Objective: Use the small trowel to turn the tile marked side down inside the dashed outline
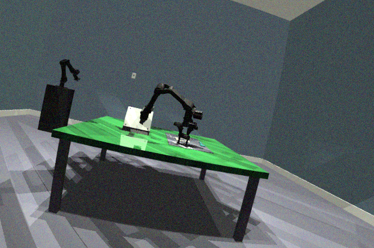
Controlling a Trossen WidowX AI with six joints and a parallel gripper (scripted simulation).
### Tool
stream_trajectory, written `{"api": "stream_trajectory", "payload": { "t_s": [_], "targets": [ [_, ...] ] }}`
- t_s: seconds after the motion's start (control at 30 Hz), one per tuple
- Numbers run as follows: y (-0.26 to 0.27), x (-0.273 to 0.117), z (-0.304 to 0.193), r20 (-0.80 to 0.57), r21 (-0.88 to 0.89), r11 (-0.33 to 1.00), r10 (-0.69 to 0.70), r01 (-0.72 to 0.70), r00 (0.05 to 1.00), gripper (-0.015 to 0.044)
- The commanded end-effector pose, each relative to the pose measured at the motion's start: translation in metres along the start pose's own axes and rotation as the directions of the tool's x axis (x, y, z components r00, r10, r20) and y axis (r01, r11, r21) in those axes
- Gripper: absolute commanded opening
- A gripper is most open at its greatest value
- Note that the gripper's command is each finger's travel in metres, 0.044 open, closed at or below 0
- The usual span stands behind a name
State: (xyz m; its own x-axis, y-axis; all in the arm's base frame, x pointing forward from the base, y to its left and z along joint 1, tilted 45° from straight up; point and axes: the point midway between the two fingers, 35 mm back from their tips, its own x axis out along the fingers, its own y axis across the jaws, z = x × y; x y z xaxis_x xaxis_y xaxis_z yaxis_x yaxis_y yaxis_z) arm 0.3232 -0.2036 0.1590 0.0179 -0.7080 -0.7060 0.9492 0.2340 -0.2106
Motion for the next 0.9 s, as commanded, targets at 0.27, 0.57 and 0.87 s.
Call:
{"api": "stream_trajectory", "payload": {
  "t_s": [0.27, 0.57, 0.87],
  "targets": [
    [0.0, 0.001, 0.0, -0.001, 0.004, 1.0, 0.0, 0.0, 1.0, 0.027],
    [-0.003, -0.043, -0.001, 0.001, 0.003, 1.0, 0.0, 0.0, 1.0, 0.027],
    [-0.004, -0.046, -0.006, -0.05, 0.006, 0.998, 0.062, -0.062, 0.997, 0.03]
  ]
}}
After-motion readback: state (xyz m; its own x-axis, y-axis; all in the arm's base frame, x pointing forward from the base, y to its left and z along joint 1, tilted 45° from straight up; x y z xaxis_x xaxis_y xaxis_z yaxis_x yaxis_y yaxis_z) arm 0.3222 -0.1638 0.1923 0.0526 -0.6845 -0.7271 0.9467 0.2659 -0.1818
